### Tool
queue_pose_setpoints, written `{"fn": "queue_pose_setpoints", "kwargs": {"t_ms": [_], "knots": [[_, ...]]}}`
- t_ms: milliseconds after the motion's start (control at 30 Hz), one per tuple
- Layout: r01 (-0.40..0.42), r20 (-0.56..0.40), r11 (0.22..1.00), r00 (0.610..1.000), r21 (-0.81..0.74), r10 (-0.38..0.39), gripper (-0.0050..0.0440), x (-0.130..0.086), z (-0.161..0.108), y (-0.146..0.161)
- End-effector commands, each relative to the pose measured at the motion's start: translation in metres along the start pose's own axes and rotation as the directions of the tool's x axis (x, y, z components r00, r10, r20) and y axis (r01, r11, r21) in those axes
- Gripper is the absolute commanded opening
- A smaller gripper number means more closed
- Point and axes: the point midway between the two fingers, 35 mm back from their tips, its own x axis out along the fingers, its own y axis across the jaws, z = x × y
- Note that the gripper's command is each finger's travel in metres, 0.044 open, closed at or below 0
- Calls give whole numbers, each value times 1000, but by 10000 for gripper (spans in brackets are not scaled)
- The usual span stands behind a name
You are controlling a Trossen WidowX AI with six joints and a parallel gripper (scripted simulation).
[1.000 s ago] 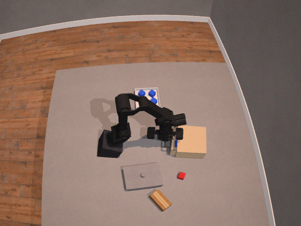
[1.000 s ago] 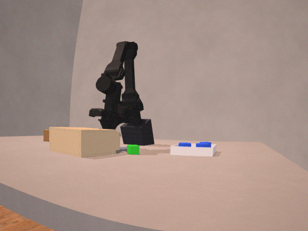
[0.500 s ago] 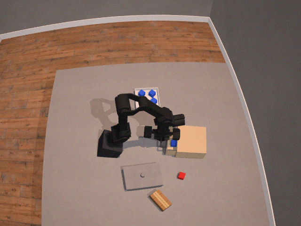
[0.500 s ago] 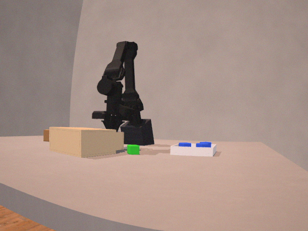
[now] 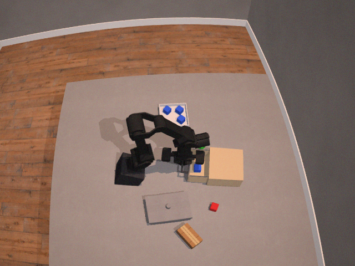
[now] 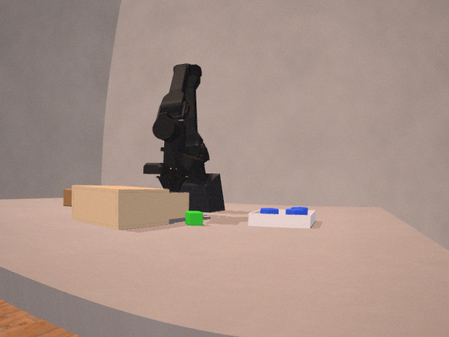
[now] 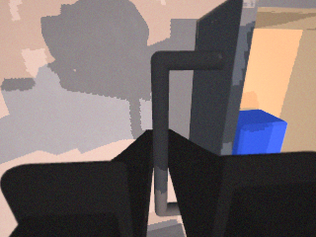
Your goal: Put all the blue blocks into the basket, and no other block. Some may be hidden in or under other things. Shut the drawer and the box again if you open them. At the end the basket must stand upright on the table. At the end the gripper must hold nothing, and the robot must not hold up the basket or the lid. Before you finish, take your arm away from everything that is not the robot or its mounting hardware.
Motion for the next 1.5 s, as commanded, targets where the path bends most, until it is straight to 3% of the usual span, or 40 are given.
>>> {"fn": "queue_pose_setpoints", "kwargs": {"t_ms": [0, 533, 567, 933, 1467], "knots": [[-6, 3, 1000, 1000, 0, 6, 0, 0, 1, 12], [-6, 3, 1000, 1000, 0, 6, 0, 0, 1, 12], [-6, 3, 1000, 1000, 0, 6, 148, 0, 1, 12], [-6, 3, 1000, 1000, 0, 6, 148, 0, 1, 12], [-6, 3, 1000, 1000, 0, 6, 148, -37, 1, 12]]}}
